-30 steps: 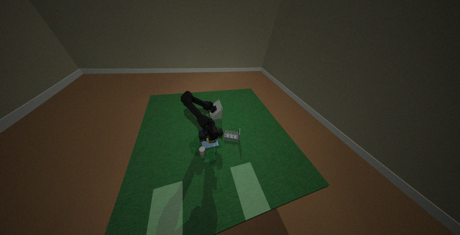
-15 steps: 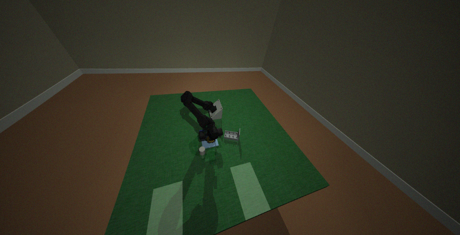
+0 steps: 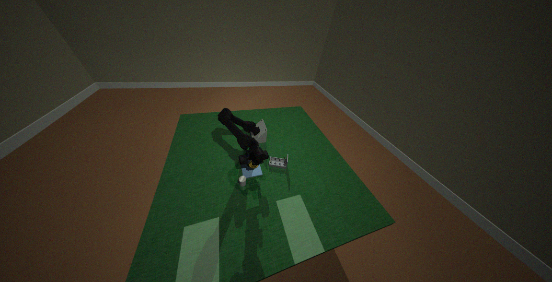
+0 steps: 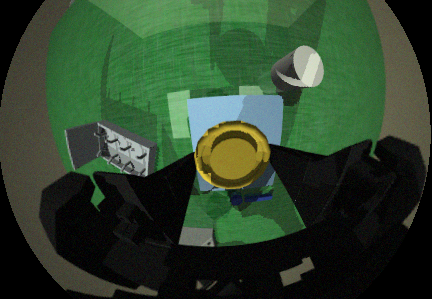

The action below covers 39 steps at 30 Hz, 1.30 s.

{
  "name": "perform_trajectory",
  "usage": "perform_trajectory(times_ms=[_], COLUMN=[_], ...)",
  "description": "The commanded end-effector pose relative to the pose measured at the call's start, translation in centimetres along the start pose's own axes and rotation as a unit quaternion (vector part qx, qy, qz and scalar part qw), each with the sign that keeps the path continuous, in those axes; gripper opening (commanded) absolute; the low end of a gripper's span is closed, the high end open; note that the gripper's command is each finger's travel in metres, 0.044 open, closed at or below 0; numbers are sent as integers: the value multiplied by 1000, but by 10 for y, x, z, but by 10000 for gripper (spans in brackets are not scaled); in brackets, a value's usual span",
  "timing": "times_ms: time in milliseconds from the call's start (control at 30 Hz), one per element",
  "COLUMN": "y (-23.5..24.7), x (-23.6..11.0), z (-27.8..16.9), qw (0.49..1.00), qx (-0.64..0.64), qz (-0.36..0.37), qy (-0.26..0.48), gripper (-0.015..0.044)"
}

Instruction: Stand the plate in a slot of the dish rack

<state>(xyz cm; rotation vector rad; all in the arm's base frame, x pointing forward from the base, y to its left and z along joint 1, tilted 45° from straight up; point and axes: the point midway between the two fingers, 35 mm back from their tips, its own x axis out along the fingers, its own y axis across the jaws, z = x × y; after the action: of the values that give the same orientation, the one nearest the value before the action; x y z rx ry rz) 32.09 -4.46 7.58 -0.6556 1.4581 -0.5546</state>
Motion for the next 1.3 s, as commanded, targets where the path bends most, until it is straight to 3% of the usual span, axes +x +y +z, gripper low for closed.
perform_trajectory(times_ms=[0, 833, 1267], y=[1, 3, 63], x=[-21, -127, -130], z=[5, 8, -12], qw=[1000, 999, 993], qx=[-1, -30, 114], qz=[5, 7, 13], qy=[-6, -27, -6], gripper=[0, 0, 0])
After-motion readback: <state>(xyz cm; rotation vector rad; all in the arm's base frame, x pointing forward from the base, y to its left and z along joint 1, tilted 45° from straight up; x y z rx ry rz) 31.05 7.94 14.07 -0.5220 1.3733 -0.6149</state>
